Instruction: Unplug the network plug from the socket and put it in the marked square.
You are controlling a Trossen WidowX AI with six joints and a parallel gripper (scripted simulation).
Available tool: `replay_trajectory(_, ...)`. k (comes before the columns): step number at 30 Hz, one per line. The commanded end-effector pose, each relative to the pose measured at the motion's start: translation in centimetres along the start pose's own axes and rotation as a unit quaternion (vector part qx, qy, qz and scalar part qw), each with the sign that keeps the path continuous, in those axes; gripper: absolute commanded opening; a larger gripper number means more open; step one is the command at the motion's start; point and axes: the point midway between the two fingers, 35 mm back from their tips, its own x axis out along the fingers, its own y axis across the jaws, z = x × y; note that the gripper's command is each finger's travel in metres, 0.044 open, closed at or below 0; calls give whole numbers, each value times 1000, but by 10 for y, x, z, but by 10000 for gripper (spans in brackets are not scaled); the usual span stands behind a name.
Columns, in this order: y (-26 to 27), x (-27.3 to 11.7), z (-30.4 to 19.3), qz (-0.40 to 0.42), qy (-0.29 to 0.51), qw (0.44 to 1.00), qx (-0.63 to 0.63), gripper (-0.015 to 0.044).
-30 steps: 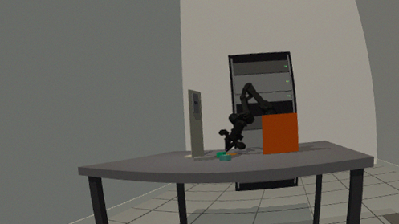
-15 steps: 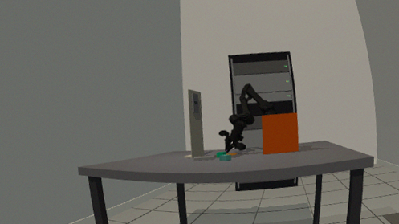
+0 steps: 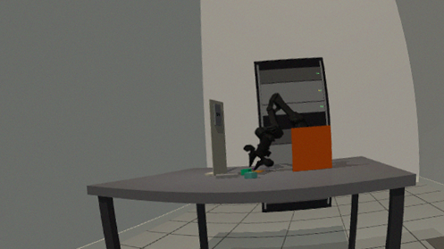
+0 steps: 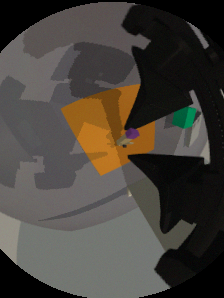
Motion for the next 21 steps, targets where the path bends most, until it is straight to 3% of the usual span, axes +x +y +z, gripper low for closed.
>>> replay_trajectory(1, 1, -3, 0, 1, 0, 1000, 1, 156)
replay_trajectory(21, 2, -25, -1, 1, 1, 1000, -1, 156)
